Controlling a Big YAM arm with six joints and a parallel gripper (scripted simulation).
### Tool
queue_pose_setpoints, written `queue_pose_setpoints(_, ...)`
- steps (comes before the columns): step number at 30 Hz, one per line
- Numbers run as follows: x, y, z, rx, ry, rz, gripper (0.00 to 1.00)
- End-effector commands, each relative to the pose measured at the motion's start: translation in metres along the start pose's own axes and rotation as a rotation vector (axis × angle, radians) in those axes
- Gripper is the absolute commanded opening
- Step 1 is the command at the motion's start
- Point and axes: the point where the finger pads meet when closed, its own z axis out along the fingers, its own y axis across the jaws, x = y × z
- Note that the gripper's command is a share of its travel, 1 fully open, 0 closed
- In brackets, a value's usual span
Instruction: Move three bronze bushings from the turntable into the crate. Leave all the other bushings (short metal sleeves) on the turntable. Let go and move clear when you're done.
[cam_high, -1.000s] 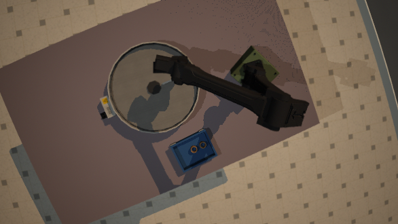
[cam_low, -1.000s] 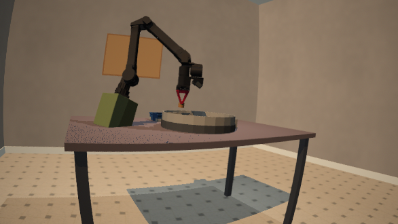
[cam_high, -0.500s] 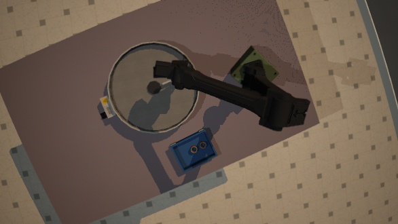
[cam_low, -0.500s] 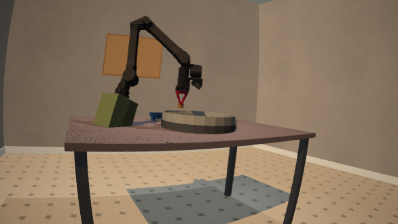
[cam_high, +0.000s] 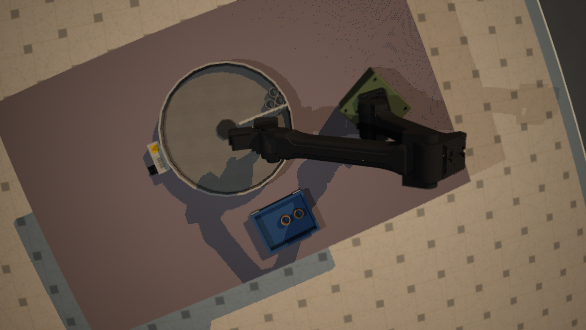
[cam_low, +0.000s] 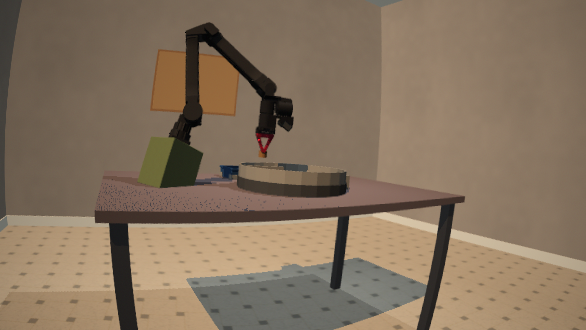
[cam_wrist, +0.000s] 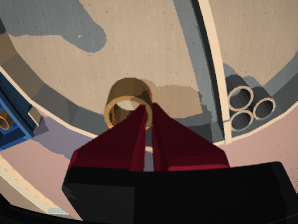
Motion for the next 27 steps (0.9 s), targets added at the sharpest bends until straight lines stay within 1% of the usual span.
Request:
queue_pose_setpoints(1, -0.021, 0.036, -0.022, -0.002, -0.061, 0.044, 0.00)
queue_pose_setpoints(5, -0.019, 0.075, -0.022, -0.009, -0.062, 0.045, 0.00)
queue_pose_setpoints(7, -0.019, 0.075, -0.022, -0.009, -0.062, 0.045, 0.00)
queue_pose_setpoints(9, -0.015, 0.091, -0.012, 0.000, -0.031, 0.051, 0.00)
queue_pose_setpoints(22, -0.006, 0.224, -0.011, -0.008, -0.028, 0.054, 0.00)
queue_pose_setpoints(24, -0.006, 0.224, -0.011, -0.008, -0.028, 0.054, 0.00)
queue_pose_setpoints(27, -0.004, 0.251, -0.011, -0.009, -0.027, 0.055, 0.00)
